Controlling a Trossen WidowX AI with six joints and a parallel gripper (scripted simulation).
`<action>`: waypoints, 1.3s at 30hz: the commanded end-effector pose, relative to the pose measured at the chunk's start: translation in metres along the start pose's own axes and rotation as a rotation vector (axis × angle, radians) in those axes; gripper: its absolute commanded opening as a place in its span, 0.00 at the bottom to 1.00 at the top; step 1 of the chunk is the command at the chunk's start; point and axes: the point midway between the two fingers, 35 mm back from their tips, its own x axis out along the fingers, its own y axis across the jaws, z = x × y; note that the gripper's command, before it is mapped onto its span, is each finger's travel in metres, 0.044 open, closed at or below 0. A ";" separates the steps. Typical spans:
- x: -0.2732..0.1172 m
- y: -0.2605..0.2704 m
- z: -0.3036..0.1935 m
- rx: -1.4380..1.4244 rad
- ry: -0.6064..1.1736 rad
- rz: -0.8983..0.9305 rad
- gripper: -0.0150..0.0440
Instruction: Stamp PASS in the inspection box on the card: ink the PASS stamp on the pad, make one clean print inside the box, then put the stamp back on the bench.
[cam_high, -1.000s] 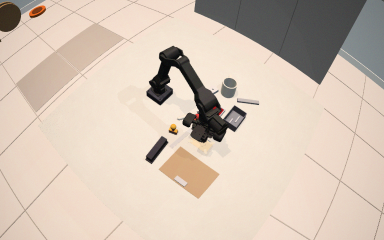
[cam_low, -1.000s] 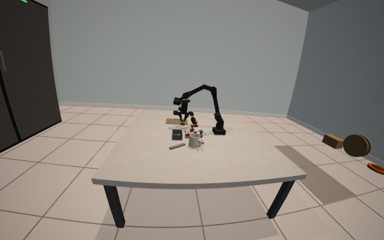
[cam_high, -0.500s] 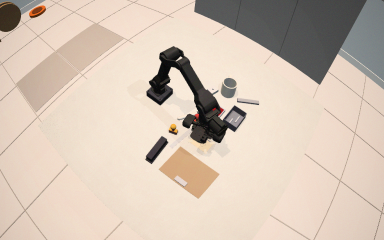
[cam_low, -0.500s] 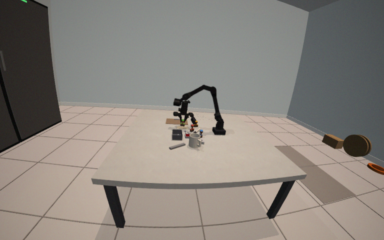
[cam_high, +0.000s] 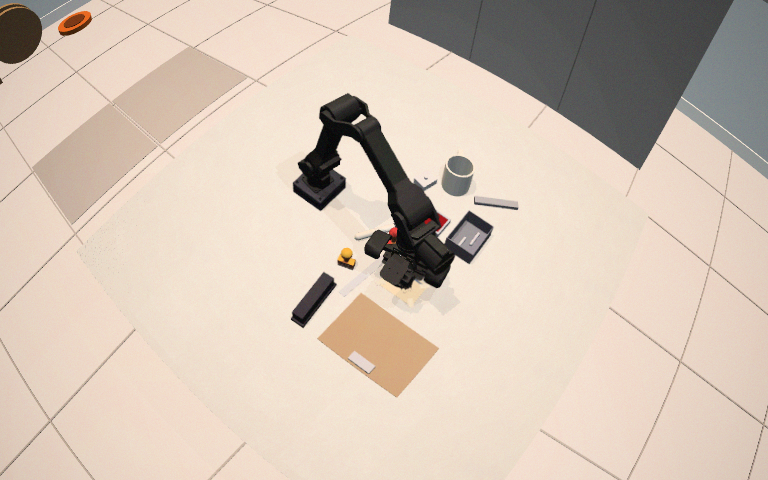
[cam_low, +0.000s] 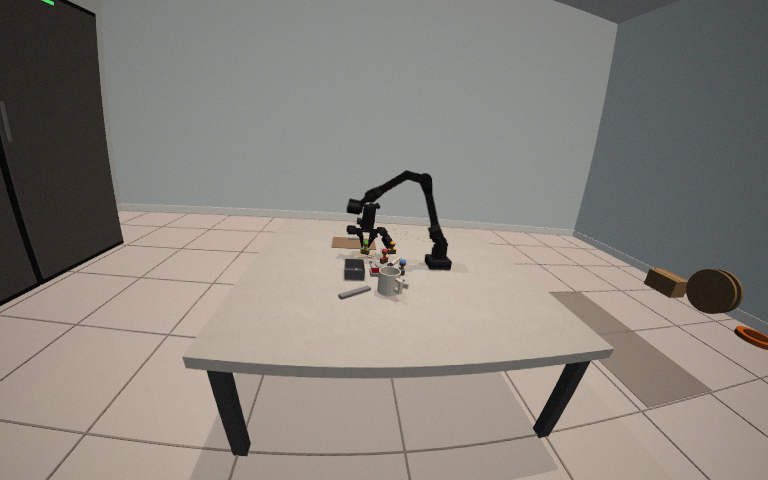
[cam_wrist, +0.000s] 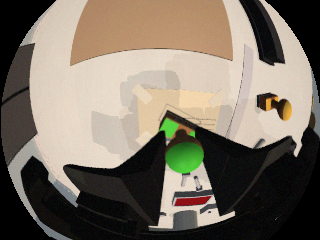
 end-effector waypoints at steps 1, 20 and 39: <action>0.004 -0.001 0.000 0.000 -0.003 -0.003 0.25; 0.008 -0.002 0.000 0.000 -0.004 -0.003 0.25; 0.011 -0.002 0.000 0.000 -0.004 -0.003 0.25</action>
